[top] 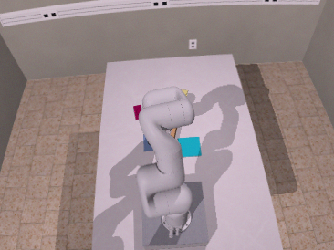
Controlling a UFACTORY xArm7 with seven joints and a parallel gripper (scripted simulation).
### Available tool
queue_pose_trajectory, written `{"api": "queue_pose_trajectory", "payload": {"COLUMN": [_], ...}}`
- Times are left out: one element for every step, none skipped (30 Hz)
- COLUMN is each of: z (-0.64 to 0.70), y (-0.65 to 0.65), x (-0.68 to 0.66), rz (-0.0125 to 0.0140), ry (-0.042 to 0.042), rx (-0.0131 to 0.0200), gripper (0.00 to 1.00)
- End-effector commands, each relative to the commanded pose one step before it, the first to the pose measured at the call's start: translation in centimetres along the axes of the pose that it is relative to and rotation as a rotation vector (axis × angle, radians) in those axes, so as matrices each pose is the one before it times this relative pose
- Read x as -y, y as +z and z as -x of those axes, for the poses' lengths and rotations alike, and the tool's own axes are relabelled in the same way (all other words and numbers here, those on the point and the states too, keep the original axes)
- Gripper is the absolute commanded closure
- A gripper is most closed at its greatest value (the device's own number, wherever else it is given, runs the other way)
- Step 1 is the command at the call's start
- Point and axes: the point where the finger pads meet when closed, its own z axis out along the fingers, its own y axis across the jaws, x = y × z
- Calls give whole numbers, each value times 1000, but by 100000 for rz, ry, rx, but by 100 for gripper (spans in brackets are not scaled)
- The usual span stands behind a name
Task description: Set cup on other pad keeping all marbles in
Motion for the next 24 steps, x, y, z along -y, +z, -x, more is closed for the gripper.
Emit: {"api": "queue_pose_trajectory", "payload": {"z": [74,0,0,0,0,0,0,0,0,0,0,0,0,0,0,0,0,0,0,0,0,0,0,0], "y": [-150,0,0,0,0,0,0,0,0,0,0,0,0,0,0,0,0,0,0,0,0,0,0,0], "x": [161,0,0,0,0,0,0,0,0,0,0,0,0,0,0,0,0,0,0,0,0,0,0,0], "rz": [-398,0,0,0,0,0,0,0,0,0,0,0,0,0,0,0,0,0,0,0,0,0,0,0], "ry": [2,0,0,0,0,0,0,0,0,0,0,0,0,0,0,0,0,0,0,0,0,0,0,0], "rx": [185,0,0,0,0,0,0,0,0,0,0,0,0,0,0,0,0,0,0,0,0,0,0,0], "gripper": [9,9,9,10,10,10,11,11,11,11,11,11,11,11,12,12,12,13,13,13,13,13,13,14]}}
